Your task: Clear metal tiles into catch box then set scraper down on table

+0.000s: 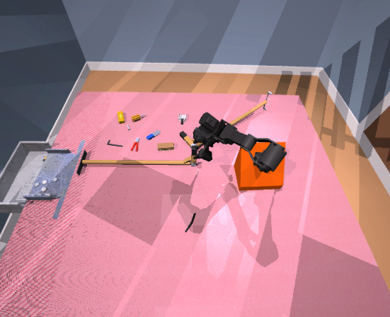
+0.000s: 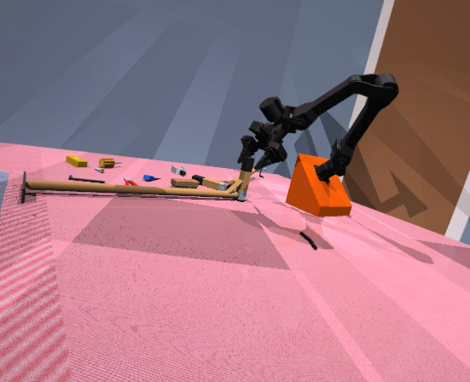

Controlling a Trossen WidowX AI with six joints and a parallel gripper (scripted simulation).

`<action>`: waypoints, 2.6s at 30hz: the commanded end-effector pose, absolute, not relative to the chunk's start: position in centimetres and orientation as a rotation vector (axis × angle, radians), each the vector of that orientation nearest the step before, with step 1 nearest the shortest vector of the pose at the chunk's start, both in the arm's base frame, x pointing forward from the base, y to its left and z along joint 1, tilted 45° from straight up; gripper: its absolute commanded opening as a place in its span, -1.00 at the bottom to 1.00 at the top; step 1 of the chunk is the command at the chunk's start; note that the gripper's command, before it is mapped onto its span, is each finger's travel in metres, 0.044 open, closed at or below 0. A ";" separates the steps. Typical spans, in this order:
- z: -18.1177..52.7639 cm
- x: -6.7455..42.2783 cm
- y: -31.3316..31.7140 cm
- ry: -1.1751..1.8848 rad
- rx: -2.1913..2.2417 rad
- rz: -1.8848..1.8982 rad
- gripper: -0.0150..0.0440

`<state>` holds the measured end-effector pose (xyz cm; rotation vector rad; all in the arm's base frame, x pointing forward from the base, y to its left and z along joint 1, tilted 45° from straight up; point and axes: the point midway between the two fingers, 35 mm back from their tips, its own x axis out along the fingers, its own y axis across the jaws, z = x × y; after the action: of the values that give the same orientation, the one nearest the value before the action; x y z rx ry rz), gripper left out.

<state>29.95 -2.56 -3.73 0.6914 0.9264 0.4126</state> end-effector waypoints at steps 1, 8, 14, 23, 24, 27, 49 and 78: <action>-2.9 29.6 -3.3 0.916 0.686 0.417 1.00; -1.8 28.5 -4.1 0.910 0.690 0.423 1.00; -0.9 28.8 -5.2 0.868 0.707 0.407 1.00; 2.3 29.7 -8.9 0.720 0.755 0.353 1.00; 2.7 29.7 -9.3 0.703 0.759 0.348 1.00; 3.8 29.8 -10.6 0.656 0.770 0.332 1.00; 12.4 27.4 -18.7 0.339 0.791 0.238 1.00; 17.1 24.6 -22.2 0.193 0.763 0.197 1.00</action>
<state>24.56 -22.24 17.06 0.7591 0.1953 0.1930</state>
